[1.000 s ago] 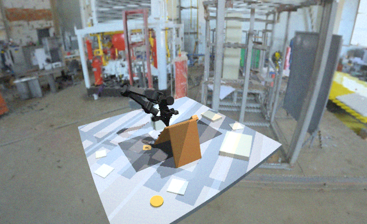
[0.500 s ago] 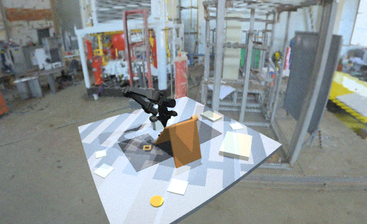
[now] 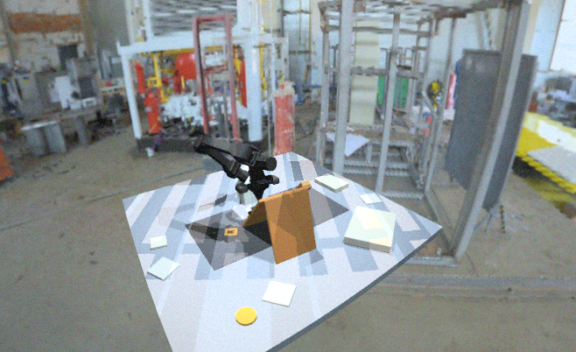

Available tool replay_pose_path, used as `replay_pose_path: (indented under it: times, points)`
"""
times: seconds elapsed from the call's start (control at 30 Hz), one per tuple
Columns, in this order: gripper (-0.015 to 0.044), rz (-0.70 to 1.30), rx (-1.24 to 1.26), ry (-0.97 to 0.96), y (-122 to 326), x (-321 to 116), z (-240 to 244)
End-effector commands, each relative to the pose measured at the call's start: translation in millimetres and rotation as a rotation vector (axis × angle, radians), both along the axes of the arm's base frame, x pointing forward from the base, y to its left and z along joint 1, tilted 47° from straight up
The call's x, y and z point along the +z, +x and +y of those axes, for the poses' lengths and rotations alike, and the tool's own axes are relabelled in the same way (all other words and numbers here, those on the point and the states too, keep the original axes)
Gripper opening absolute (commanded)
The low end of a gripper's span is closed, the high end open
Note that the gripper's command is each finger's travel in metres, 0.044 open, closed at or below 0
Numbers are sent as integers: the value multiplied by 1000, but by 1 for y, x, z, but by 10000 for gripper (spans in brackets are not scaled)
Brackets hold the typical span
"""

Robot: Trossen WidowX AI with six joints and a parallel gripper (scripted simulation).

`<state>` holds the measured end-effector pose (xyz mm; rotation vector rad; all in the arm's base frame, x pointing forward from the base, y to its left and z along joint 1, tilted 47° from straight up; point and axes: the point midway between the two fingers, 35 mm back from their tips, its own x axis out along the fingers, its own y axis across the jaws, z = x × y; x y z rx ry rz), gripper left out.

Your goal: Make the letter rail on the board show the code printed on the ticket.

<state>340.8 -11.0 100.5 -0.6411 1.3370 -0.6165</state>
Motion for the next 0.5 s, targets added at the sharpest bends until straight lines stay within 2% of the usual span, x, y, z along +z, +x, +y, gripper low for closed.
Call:
replay_pose_path:
  times: [0.0, 0.47]
  points:
    - [0, 4, -2, 0, 2, -2, -2]
    - [0, 4, -2, 0, 7, -5, -7]
